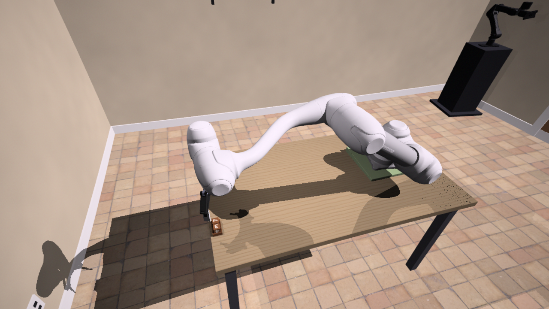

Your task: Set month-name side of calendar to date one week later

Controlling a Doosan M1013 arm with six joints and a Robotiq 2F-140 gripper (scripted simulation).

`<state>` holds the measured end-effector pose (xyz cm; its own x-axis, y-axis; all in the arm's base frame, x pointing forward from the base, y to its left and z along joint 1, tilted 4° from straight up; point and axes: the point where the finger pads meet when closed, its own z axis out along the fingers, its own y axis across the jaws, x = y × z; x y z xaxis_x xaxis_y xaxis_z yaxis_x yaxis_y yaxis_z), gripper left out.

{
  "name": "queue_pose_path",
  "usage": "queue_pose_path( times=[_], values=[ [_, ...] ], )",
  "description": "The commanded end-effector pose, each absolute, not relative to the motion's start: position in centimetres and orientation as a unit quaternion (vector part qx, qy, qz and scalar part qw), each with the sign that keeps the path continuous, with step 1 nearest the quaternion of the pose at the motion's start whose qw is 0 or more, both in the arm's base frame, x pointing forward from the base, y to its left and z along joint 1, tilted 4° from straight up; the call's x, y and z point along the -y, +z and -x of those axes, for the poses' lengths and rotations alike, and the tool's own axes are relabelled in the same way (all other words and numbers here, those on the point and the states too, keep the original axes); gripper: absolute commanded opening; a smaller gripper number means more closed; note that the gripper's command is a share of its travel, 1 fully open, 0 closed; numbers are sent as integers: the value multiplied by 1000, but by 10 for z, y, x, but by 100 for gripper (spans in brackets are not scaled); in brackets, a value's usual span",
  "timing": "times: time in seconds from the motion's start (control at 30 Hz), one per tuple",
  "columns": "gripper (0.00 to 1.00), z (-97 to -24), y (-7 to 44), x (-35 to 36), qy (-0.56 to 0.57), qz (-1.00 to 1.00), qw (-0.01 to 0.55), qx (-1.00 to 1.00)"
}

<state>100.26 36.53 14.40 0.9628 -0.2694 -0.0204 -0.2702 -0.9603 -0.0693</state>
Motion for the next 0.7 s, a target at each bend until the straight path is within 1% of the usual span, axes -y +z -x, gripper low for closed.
queue_pose_path(
  times=[0.0,0.2,0.3,0.37,0.67],
  values=[
    [100,-1002,143,-365,8,975,34,-220],
    [100,-1002,140,-365,12,940,32,-339],
    [100,-1002,140,-365,12,936,32,-350],
    [100,-1002,138,-366,15,909,31,-416],
    [100,-1002,135,-366,20,829,28,-558]
  ],
)
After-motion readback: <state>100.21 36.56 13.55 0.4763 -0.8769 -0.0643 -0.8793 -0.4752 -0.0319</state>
